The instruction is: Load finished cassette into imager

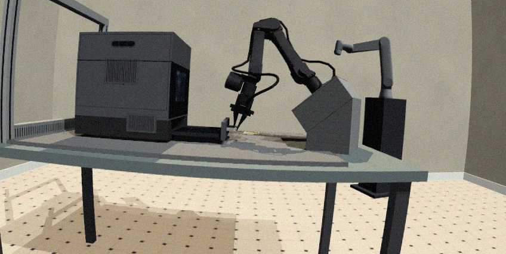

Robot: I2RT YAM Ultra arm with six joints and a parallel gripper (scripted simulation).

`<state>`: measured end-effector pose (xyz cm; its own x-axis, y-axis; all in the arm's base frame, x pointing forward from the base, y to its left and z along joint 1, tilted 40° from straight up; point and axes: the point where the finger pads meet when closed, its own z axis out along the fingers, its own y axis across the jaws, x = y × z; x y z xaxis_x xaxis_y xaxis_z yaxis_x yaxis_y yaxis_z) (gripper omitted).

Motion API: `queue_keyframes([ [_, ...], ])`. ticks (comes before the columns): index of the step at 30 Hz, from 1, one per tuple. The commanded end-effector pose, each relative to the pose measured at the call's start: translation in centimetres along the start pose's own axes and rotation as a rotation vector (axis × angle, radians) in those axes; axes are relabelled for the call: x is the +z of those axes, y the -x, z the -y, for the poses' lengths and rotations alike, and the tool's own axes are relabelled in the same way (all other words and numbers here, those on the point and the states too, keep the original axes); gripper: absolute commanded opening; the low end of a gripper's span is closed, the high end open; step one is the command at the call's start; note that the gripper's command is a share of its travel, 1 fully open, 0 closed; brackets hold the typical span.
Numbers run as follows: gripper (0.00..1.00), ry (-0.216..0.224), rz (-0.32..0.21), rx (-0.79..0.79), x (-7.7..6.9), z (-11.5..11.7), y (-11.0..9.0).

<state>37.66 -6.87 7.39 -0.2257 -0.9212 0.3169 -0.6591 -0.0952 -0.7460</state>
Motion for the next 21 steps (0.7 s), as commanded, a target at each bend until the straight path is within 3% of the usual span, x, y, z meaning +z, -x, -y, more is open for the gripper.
queue_keyframes([
  [1,0.00,0.019,0.009,0.000,-0.72,-1.00,0.23],
  [21,0.00,0.020,0.009,0.000,-0.88,-1.62,0.23],
])
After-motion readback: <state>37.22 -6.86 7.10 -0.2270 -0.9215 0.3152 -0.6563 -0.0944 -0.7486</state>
